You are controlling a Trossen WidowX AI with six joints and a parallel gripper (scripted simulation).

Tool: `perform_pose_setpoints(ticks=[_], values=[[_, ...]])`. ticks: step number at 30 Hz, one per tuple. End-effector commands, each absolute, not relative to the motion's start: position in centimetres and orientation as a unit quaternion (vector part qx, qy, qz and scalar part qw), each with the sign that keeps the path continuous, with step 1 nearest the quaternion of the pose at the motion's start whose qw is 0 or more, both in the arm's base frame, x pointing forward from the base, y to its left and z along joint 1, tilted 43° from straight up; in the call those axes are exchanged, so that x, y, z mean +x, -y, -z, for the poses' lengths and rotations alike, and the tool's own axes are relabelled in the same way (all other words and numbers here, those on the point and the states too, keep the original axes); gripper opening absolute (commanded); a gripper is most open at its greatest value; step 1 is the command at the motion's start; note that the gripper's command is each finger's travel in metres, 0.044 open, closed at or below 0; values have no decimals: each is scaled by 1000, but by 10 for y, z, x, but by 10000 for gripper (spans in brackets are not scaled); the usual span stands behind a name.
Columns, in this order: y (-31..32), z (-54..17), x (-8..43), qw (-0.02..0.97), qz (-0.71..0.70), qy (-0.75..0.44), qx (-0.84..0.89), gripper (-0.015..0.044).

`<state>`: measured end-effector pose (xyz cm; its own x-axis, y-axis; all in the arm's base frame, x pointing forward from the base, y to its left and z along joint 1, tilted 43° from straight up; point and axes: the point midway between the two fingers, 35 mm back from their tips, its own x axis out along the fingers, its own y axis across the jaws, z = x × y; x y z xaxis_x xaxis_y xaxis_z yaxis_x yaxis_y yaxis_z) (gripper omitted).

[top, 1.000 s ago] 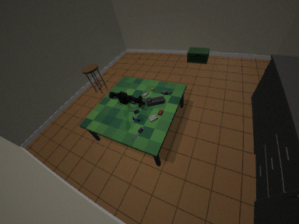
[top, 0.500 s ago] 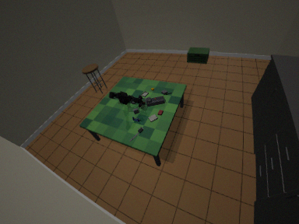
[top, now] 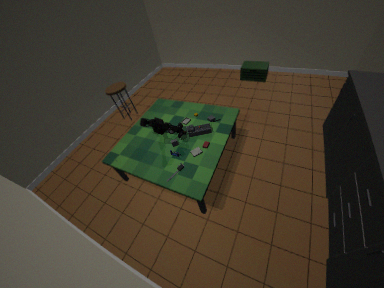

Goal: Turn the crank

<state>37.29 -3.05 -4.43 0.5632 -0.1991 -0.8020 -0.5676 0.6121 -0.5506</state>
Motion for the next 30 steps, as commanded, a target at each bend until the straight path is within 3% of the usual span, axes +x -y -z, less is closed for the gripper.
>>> perform_pose_setpoints(ticks=[1, 29, 30], values=[[31, 46, 373, 775, -118, -453, -424, 0], [31, 44, 373, 776, -119, -452, -424, 0], [31, 44, 373, 776, -119, -452, -424, 26]])
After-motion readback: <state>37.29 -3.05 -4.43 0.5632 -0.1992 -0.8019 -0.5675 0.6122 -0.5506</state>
